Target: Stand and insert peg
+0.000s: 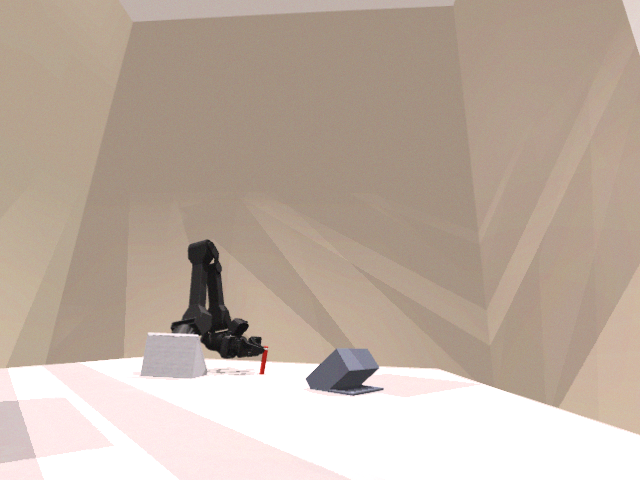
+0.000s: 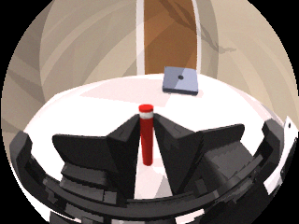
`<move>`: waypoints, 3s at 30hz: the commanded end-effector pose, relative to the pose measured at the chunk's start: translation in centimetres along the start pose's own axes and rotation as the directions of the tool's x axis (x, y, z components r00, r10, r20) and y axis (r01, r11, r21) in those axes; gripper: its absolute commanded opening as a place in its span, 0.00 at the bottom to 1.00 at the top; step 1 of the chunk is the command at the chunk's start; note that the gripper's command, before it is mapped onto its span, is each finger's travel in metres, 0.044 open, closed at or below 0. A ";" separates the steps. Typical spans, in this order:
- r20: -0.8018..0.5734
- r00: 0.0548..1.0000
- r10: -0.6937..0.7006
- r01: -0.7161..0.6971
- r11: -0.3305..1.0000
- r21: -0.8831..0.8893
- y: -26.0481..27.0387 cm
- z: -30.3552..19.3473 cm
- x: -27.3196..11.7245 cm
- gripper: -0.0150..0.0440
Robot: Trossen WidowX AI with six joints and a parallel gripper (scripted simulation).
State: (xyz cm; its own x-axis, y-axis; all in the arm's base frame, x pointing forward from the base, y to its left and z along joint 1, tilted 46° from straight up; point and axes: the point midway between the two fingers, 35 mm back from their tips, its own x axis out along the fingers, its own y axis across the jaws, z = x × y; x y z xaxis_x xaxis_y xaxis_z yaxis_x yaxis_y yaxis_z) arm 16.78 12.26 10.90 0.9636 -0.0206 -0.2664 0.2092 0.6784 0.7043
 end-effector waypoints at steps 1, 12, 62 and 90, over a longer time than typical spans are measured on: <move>-0.001 1.000 0.000 0.000 1.000 0.000 0.0 -0.2 -0.1 0.34; 0.023 1.000 0.001 -0.001 1.000 0.006 -0.1 -0.3 -0.2 0.34; 0.050 0.999 0.004 -0.004 1.000 0.009 -0.2 -0.2 -0.2 0.61; -0.043 0.987 -0.155 0.157 0.985 0.066 -0.1 7.4 1.6 1.00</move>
State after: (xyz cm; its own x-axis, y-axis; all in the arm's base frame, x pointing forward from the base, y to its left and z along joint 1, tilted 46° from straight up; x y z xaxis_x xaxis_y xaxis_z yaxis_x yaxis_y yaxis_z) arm 19.18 8.17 13.74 0.9136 -0.1103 -0.3913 0.3701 0.6241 0.6882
